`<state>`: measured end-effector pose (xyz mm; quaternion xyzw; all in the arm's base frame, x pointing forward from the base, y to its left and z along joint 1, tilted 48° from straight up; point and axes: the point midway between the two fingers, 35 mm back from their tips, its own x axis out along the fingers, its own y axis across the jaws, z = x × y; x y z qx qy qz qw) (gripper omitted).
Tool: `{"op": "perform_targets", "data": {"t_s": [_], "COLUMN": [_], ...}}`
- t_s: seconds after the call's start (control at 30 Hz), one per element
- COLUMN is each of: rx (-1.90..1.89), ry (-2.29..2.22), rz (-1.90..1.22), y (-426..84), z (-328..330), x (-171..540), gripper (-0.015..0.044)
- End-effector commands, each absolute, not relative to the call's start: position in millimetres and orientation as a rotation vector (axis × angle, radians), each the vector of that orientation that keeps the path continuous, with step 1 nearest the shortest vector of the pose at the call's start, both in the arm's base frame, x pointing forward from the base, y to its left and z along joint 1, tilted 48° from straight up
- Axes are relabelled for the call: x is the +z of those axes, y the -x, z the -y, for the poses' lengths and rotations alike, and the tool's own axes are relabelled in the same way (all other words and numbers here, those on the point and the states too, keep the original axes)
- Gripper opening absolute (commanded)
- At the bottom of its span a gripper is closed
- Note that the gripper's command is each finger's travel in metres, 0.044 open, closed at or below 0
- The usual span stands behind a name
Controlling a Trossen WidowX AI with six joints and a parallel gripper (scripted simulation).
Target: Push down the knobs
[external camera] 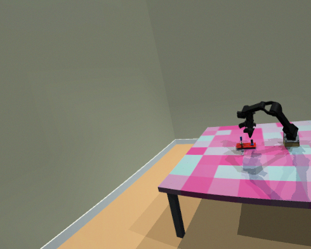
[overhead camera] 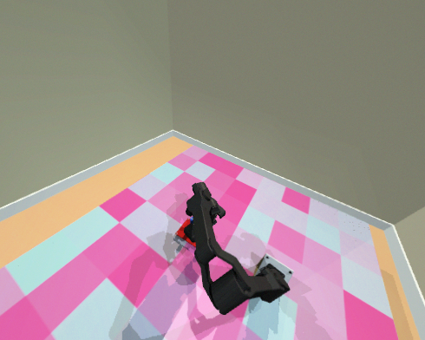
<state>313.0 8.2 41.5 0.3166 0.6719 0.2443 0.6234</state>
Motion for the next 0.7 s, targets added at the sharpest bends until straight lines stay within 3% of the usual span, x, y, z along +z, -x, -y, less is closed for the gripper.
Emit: {"op": "perform_targets", "data": {"t_s": [0.0, 0.37, 0.67], "rx": [0.556, 0.587, 0.590], "ry": [-0.735, -0.712, -0.710], "rz": [-1.538, -1.567, -1.569], "y": [-324, -390, -393], "z": [-4, 21, 16], "x": [45, 58, 53], "gripper": [0.0000, 0.0000, 0.0000]}}
